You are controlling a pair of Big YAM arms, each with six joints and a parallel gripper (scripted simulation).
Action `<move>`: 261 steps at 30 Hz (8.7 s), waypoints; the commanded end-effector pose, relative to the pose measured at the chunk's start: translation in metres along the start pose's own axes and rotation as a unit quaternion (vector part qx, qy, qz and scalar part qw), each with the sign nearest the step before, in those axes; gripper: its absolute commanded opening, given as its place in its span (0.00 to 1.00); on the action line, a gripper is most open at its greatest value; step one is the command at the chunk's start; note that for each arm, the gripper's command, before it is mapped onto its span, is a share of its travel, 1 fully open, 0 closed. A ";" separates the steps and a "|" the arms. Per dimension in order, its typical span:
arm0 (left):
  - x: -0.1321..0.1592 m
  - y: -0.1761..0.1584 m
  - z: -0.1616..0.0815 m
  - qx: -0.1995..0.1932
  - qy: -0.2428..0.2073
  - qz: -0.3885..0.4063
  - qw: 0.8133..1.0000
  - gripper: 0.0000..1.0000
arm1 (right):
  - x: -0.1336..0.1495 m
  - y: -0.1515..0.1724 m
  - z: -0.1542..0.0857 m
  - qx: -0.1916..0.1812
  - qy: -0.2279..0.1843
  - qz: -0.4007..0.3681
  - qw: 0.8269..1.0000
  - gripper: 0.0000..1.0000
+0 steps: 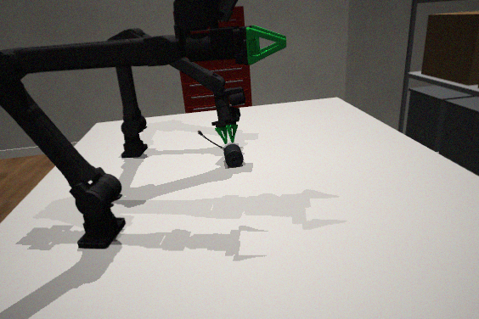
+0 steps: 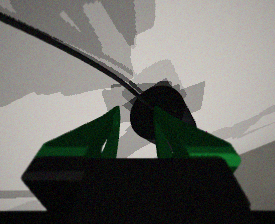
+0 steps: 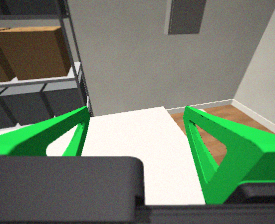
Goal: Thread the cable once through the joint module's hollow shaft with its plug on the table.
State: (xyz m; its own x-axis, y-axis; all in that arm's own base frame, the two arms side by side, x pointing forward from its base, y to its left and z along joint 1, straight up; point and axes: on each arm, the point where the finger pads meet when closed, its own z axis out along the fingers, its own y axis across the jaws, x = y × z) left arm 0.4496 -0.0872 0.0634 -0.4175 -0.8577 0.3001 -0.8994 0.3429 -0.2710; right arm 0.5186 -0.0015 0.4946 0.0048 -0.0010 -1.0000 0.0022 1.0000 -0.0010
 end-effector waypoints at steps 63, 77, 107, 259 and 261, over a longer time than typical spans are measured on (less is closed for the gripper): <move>0.000 -0.014 -0.026 -0.021 -0.033 0.666 0.745 0.32 | -0.010 0.005 0.001 -0.005 -0.007 0.005 1.000 0.96; -0.001 -0.007 -0.024 -0.033 -0.027 0.762 0.646 0.32 | -0.010 0.005 0.001 -0.005 -0.007 0.005 1.000 0.96; -0.003 0.010 -0.020 -0.058 -0.004 0.918 0.393 0.32 | -0.010 0.005 0.001 -0.005 -0.007 0.005 1.000 0.96; 0.001 -0.005 0.030 -0.061 -0.015 0.912 0.405 0.32 | -0.010 0.005 0.001 -0.005 -0.007 0.005 1.000 0.96; -0.002 -0.006 0.029 -0.059 -0.021 0.913 0.403 0.32 | -0.010 0.005 0.001 -0.005 -0.007 0.005 1.000 0.96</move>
State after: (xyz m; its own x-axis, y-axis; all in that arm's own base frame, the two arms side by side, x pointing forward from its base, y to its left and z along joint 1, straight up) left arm 0.4538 -0.1068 0.0260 -0.4099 0.8629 -0.2955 0.9032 0.4291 0.0001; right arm 0.5186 -0.0015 0.4946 0.0048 -0.0010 -1.0000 0.0022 1.0000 -0.0010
